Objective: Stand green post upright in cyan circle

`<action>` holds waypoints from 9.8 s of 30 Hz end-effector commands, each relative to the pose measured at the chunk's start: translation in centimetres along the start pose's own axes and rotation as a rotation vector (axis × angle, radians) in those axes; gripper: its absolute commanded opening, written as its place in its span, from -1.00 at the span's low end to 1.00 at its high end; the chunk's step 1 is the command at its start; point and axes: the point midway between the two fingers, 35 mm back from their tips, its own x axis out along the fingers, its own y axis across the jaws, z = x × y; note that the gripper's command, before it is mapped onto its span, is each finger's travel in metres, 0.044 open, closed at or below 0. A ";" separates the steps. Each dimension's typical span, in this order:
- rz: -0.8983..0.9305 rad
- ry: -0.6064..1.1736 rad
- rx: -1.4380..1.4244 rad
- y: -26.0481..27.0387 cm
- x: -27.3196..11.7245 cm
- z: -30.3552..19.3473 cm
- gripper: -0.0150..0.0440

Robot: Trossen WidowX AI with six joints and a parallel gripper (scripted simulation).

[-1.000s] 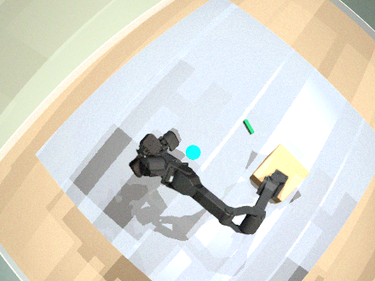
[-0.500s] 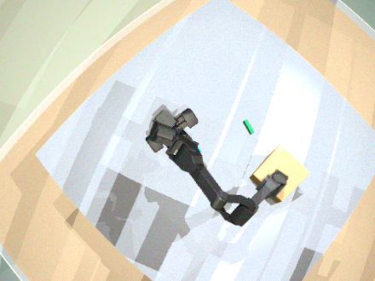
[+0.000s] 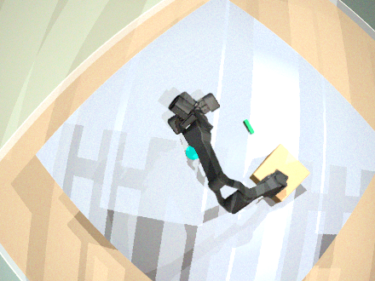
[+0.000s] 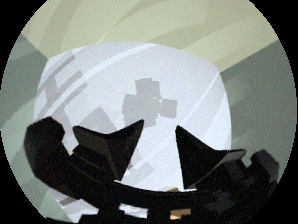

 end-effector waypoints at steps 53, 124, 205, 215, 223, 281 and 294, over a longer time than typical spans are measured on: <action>0.218 0.547 0.123 -19.1 6.9 -16.3 0.30; 0.209 0.550 0.121 -18.7 0.6 -12.2 -0.42; 0.204 0.553 0.181 2.2 -4.9 -8.0 -0.42; 0.213 0.558 0.192 4.4 -5.9 -8.3 -0.42; 0.178 0.538 0.170 4.3 -5.3 -8.6 -0.42; -0.075 0.270 0.026 3.5 -1.8 -10.1 -0.42; -0.113 0.192 0.008 3.5 -1.3 -10.2 -0.42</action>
